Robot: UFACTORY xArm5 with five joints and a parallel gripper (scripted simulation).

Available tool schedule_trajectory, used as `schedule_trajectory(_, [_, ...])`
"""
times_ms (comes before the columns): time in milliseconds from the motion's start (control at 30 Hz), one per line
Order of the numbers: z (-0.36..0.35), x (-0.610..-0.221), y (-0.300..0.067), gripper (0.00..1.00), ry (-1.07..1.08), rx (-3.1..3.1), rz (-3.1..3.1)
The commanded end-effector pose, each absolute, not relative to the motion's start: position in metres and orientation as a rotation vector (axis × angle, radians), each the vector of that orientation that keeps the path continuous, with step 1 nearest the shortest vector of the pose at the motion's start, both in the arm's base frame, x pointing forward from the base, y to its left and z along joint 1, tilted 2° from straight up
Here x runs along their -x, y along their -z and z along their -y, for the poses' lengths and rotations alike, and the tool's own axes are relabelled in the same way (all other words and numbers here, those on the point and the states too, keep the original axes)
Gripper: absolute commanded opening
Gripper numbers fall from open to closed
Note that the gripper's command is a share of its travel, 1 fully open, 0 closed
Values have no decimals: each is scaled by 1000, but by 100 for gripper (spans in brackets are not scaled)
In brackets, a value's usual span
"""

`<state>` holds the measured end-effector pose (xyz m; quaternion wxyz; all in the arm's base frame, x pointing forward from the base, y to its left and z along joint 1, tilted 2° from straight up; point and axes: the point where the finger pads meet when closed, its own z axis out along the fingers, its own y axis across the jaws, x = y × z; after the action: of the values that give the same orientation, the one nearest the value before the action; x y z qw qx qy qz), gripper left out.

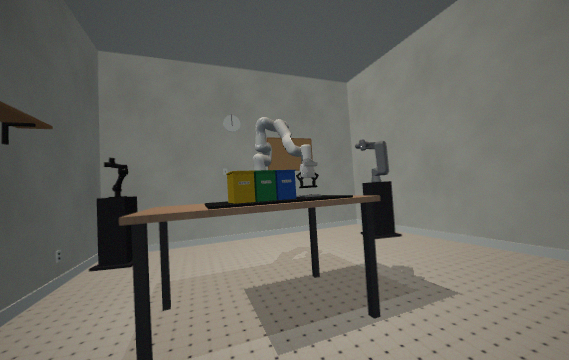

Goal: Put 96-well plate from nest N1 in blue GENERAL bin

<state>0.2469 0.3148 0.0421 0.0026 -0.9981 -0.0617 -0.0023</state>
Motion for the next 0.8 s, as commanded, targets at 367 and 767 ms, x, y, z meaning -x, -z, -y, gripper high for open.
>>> schedule_trajectory(367, [-315, -248, -67, 0, 11, 3128, 193])
schedule_trajectory(767, [-315, -248, -84, 0, 11, 3128, 193])
